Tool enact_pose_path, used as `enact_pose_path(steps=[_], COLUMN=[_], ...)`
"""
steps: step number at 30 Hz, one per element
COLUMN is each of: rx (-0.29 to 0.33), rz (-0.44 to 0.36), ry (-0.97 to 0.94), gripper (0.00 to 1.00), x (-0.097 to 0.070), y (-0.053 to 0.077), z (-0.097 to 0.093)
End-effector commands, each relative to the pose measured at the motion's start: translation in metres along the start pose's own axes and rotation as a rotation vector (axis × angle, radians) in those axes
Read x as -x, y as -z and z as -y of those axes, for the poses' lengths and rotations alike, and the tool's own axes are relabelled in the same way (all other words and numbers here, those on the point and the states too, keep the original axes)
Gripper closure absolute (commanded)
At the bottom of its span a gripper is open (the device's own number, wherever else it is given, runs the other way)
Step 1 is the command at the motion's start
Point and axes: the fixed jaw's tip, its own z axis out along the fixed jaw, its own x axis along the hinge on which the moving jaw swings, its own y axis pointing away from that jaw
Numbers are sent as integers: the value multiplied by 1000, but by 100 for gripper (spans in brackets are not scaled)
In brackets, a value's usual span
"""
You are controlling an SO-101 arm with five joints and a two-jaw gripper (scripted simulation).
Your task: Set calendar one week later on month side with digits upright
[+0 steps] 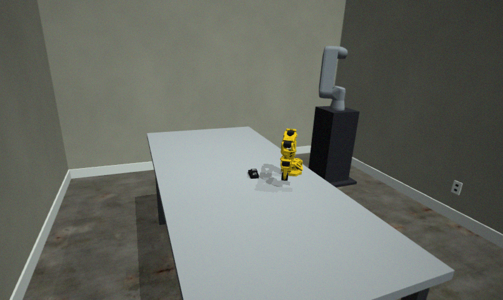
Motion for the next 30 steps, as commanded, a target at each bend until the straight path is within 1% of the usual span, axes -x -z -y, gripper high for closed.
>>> enact_pose_path(steps=[1,6,9,12,14,16,20,25,29,30], rx=[-65,-65,-65,-65,-65,-64,-64,-62,-60,-60], rz=[-3,-2,-2,-1,-1,0,2,4,5,5], ry=[-8,-70,-148,-255,-255,-340,-532,-781,-959,-959], gripper=[100,100,100,100,100,100,100,100,100,100], x=[-2,-13,-26,-44,-44,-58,-87,-120,-140,-140], y=[11,11,11,11,11,11,10,9,8,8], z=[6,5,3,-1,-1,-6,-21,-48,-72,-72])
